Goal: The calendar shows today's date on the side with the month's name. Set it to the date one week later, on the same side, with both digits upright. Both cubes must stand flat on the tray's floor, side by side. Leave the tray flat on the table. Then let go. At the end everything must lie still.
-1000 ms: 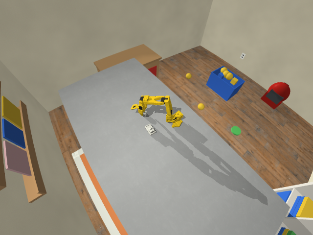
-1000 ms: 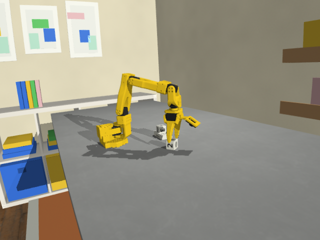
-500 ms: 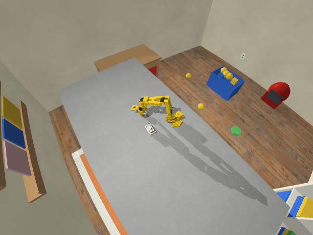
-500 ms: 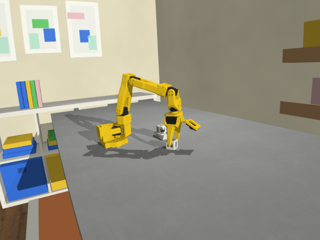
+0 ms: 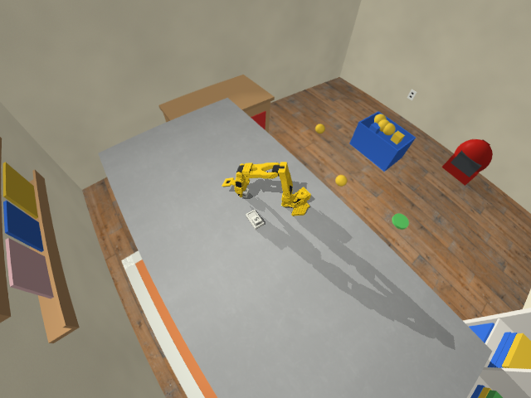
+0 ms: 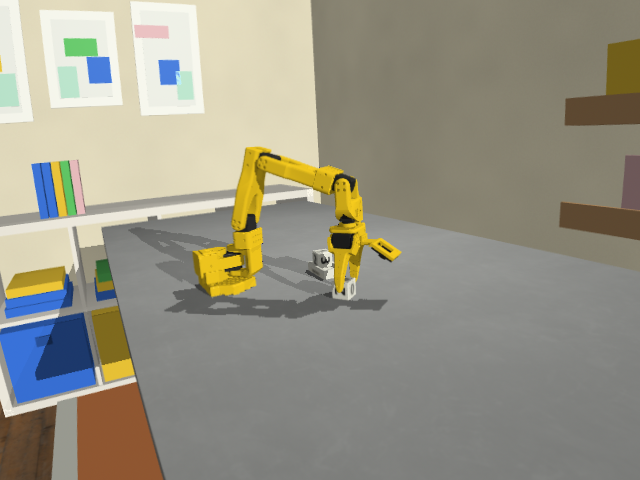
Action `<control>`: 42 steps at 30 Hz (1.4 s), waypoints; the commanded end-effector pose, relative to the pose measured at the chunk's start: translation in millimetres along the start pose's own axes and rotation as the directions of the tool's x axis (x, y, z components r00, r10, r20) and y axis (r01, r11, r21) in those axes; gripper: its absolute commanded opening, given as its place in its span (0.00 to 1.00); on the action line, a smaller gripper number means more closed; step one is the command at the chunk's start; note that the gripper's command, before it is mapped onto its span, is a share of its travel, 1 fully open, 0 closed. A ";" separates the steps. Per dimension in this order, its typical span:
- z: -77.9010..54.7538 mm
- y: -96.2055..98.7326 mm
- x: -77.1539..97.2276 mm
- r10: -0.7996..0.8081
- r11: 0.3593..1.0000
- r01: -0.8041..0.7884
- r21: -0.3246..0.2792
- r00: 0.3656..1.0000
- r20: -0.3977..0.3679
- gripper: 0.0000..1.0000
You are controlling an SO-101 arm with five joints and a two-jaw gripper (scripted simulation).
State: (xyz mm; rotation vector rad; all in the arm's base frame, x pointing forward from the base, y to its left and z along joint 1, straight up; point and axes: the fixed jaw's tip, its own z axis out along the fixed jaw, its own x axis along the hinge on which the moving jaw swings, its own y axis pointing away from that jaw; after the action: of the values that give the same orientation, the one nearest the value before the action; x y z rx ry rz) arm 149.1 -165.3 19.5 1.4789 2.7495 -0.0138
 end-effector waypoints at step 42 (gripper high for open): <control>-3.4 -12.3 -3.5 0.013 1.000 -0.013 -0.002 1.000 0.026 0.16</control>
State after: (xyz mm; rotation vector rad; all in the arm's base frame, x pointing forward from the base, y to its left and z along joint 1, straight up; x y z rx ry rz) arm 140.2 -170.6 18.3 1.4958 2.7473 -0.0108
